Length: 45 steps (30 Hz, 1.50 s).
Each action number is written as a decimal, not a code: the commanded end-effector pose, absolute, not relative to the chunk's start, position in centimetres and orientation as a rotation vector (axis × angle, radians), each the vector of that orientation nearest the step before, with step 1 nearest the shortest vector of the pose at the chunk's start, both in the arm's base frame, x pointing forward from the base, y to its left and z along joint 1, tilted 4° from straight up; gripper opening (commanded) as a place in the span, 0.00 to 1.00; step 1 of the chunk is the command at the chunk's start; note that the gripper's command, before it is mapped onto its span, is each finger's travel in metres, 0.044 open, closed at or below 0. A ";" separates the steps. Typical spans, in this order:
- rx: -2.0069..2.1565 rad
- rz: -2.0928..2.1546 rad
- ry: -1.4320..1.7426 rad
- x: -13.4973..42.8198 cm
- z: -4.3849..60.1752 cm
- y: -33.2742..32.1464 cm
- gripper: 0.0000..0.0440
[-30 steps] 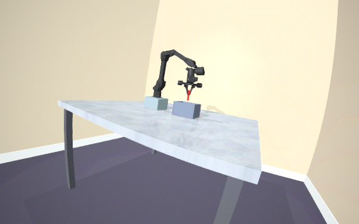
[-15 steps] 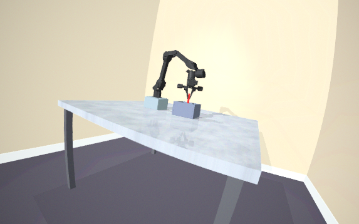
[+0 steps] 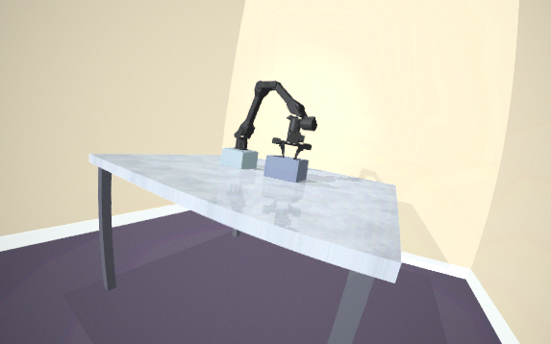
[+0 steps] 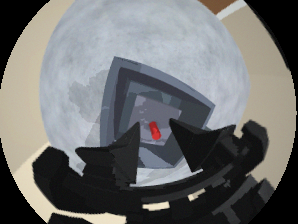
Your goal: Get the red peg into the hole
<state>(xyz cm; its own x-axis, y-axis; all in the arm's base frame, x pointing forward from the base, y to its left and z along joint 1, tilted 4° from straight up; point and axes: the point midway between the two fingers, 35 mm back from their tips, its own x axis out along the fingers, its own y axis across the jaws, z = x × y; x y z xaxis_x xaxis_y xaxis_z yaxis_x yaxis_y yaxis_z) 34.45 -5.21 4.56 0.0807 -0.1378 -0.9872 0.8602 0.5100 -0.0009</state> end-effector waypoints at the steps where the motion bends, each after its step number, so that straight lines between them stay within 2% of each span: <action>1: 0.726 -0.836 1.267 35.5 4.6 -5.6 0.68; 8: 0.717 -0.819 1.236 37.3 5.0 -6.7 1.00; 23: 0.735 -0.817 1.074 40.9 7.0 -10.4 1.00; 45: 0.735 -0.817 1.072 40.9 7.0 -10.4 1.00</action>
